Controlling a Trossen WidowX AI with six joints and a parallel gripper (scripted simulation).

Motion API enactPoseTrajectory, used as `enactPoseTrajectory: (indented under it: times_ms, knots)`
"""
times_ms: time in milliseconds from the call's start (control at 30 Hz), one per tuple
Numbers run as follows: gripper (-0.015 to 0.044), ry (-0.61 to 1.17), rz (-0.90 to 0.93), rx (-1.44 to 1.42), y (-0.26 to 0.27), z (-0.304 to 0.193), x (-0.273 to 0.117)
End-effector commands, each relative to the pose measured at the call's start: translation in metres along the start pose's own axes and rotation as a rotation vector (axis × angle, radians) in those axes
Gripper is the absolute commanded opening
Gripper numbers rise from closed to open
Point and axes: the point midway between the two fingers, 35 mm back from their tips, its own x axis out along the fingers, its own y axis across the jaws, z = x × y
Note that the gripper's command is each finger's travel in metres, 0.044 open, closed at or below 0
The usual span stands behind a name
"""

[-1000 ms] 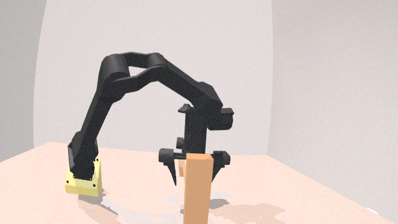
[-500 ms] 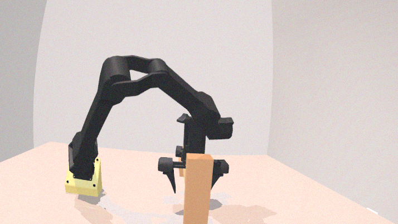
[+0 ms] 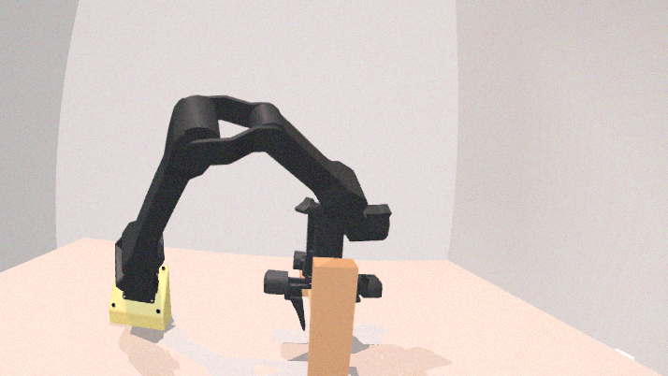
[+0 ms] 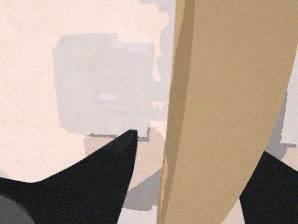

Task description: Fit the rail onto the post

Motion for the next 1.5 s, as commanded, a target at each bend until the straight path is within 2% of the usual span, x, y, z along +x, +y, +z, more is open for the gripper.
enactPoseTrajectory:
  times_ms: [0, 100, 333, 367, 1467]
  knots:
    - [0.0151, 0.005, 0.001, -0.006, 0.001, 0.0, 0.001]
    - [0.0073, 0.005, 0.001, -0.006, 0.001, 0.0, 0.001]
    - [0.0026, 0.005, 0.001, -0.006, 0.001, 0.0, 0.001]
    - [0.0, 0.005, 0.001, -0.006, 0.001, 0.0, 0.001]
    - [0.0, 0.004, 0.001, -0.006, 0.0, 0.0, -0.01]
